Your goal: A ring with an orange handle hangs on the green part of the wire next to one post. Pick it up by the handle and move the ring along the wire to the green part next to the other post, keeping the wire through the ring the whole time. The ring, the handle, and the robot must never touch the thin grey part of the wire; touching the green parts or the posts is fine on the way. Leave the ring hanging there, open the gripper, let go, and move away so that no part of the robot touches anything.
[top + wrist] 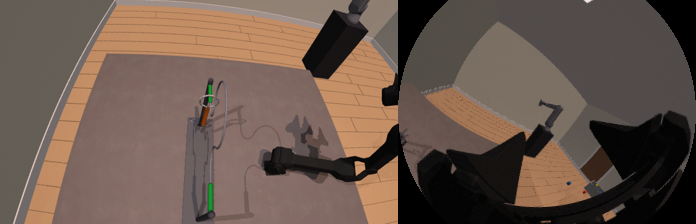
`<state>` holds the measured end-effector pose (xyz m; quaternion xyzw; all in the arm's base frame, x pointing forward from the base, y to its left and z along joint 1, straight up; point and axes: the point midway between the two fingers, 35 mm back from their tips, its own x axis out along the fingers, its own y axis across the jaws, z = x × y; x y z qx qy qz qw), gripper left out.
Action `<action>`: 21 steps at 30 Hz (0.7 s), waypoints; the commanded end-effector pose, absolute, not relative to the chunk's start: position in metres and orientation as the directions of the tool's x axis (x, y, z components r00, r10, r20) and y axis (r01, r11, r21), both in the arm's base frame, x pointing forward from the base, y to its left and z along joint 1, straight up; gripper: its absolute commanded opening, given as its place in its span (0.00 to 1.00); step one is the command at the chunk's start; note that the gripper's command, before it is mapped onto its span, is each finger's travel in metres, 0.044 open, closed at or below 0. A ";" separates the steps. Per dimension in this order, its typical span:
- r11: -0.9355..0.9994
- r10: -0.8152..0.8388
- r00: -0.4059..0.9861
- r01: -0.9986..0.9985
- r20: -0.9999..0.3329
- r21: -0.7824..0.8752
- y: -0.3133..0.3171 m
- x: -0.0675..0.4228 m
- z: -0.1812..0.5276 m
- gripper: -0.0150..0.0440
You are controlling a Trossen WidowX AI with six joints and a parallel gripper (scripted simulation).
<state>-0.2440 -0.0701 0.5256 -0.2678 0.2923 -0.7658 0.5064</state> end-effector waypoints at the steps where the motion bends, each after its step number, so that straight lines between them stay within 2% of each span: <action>1: -0.322 -0.931 -0.345 0.617 0.121 -0.718 -0.070 -0.242 0.527 0.89; 9: -0.488 -0.873 -0.301 0.551 0.384 -0.677 -0.079 -0.157 0.556 0.53; 15: -0.521 -0.832 -0.152 0.542 0.533 -0.659 -0.094 -0.078 0.556 0.53; 21: -0.458 -0.805 0.063 0.566 0.590 -0.685 -0.116 0.002 0.531 0.53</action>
